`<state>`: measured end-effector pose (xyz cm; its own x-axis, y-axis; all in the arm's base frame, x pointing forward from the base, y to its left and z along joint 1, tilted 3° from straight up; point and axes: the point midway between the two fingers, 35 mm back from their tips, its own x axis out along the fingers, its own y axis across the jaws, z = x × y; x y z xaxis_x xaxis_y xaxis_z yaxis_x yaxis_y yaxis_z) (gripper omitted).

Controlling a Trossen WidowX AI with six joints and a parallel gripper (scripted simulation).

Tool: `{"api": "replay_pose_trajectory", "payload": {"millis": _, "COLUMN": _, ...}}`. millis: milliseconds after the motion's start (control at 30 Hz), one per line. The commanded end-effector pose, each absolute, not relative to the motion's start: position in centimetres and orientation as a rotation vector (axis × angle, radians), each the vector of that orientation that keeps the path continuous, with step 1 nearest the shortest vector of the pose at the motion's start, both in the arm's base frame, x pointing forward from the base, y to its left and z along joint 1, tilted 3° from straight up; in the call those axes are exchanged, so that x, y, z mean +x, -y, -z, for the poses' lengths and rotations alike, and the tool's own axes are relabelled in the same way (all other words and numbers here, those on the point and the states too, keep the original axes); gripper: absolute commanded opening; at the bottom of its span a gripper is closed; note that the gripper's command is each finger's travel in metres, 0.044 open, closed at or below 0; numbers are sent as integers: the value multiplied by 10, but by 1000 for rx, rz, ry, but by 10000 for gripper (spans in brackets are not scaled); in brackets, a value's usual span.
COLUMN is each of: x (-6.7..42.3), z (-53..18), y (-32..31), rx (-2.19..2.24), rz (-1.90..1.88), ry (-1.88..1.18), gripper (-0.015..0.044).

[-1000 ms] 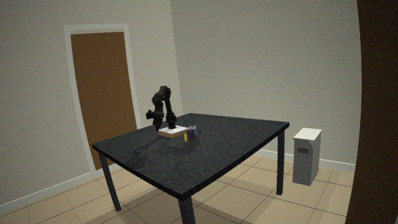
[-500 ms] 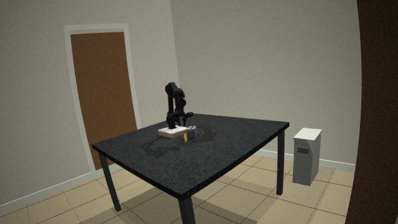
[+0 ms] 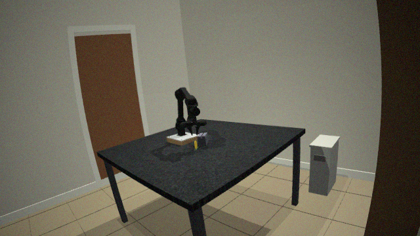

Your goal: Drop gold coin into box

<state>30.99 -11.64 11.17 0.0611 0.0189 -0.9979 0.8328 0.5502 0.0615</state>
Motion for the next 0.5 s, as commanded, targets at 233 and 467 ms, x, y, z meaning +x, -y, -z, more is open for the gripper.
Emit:
{"api": "replay_pose_trajectory", "payload": {"millis": 233, "x": 310, "z": -85, "y": 115, "rx": 807, "rz": 729, "ry": -1399, "gripper": 161}}
{"api": "replay_pose_trajectory", "payload": {"millis": 467, "x": 311, "z": -79, "y": 115, "rx": 807, "rz": 729, "ry": -1398, "gripper": 161}}
